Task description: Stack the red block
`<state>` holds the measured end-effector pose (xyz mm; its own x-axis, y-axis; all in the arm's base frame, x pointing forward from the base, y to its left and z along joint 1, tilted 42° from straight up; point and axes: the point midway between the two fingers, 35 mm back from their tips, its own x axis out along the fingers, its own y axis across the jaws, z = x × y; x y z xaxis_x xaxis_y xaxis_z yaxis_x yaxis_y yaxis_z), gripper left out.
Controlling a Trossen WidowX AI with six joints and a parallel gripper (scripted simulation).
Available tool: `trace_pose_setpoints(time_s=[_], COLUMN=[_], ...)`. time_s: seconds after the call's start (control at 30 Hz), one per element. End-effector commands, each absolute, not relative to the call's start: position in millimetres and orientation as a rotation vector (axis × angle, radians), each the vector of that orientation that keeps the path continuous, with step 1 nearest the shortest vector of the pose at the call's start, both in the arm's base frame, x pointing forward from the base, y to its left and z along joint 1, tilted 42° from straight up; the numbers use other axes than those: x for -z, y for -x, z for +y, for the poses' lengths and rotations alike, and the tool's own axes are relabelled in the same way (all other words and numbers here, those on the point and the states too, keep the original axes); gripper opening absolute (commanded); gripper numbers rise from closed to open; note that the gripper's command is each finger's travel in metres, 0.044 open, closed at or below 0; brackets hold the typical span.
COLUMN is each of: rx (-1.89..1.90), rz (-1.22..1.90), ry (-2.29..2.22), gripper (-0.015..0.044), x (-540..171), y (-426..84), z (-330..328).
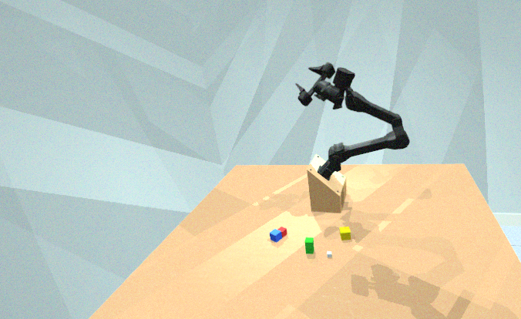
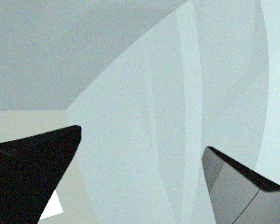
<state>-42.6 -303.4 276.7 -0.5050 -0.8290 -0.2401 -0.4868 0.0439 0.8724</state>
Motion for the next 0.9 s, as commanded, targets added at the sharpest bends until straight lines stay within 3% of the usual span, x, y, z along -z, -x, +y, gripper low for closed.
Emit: trace_pose_setpoints(time_s=[0.0,0.13,0.47,0.87], rx=[1.451,1.548,1.782,1.631], rz=[-1.991,-1.807,-0.897,0.144], ry=[-1.334,-1.378,-1.475,-1.402], gripper=[0.0426,0.0440,0.0440,0.0440], x=[-276,-262,-189,-94], y=[42,25,-59,-152], z=[-304,-314,-342,-325])
